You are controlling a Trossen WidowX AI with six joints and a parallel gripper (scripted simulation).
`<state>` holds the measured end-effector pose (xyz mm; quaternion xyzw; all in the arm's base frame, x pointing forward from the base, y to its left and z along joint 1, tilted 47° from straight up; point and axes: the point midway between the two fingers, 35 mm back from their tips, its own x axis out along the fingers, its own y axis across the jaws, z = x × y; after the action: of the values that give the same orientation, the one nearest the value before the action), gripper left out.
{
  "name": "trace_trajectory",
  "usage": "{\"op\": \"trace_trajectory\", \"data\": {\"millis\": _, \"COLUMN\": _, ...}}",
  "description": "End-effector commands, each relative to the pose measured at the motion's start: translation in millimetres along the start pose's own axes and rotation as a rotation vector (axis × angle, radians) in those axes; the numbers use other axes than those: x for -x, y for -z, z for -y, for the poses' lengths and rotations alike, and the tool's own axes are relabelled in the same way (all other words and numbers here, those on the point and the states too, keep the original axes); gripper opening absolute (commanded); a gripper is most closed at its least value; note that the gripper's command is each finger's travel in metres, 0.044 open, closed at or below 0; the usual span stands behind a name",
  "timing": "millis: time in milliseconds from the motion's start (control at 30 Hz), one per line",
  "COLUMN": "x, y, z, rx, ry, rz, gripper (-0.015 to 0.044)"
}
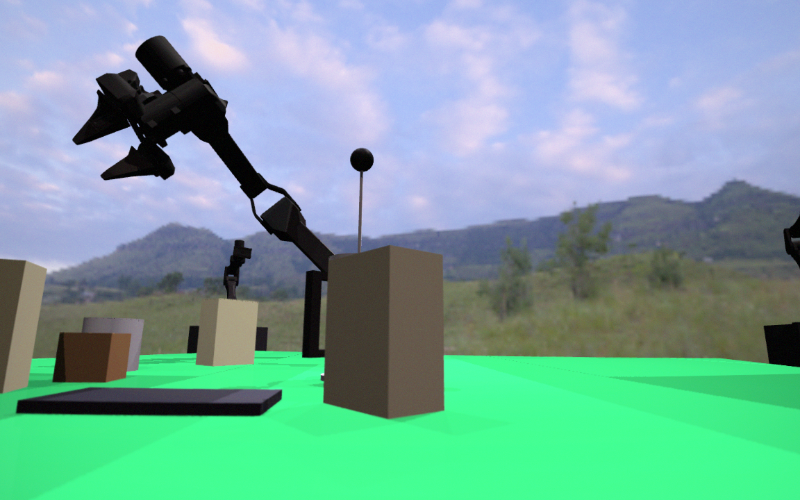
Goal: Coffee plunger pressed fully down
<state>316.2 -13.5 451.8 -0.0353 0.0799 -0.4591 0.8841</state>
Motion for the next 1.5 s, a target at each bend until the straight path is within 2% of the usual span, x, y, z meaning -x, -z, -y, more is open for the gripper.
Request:
{"op": "trace_trajectory", "data": {"millis": 0, "x": 1.2, "y": 0.9, "z": -1.6, "rx": 0.005, "ry": -0.010, "rz": -0.002, "gripper": 0.0426}}
{"op": "trace_trajectory", "data": {"millis": 167, "x": 7.6, "y": 8.8, "z": -14.4, "rx": 0.024, "ry": -0.058, "rz": -0.015, "gripper": 0.0440}}
{"op": "trace_trajectory", "data": {"millis": 300, "x": 33.6, "y": 33.9, "z": -46.6, "rx": 0.108, "ry": -0.165, "rz": -0.031, "gripper": 0.0440}}
{"op": "trace_trajectory", "data": {"millis": 467, "x": 93.1, "y": 86.6, "z": -92.2, "rx": 0.273, "ry": -0.357, "rz": -0.051, "gripper": 0.0440}}
{"op": "trace_trajectory", "data": {"millis": 633, "x": 161.6, "y": 143.9, "z": -113.2, "rx": 0.464, "ry": -0.529, "rz": -0.043, "gripper": 0.0440}}
{"op": "trace_trajectory", "data": {"millis": 800, "x": 229.4, "y": 201.8, "z": -108.2, "rx": 0.668, "ry": -0.679, "rz": -0.001, "gripper": 0.0440}}
{"op": "trace_trajectory", "data": {"millis": 967, "x": 287.5, "y": 258.3, "z": -80.1, "rx": 0.887, "ry": -0.792, "rz": 0.095, "gripper": 0.0440}}
{"op": "trace_trajectory", "data": {"millis": 1100, "x": 291.0, "y": 267.5, "z": -74.5, "rx": 0.916, "ry": -0.804, "rz": 0.112, "gripper": 0.0440}}
{"op": "trace_trajectory", "data": {"millis": 1467, "x": 249.7, "y": 303.6, "z": -63.2, "rx": 0.914, "ry": -0.804, "rz": 0.112, "gripper": 0.0440}}
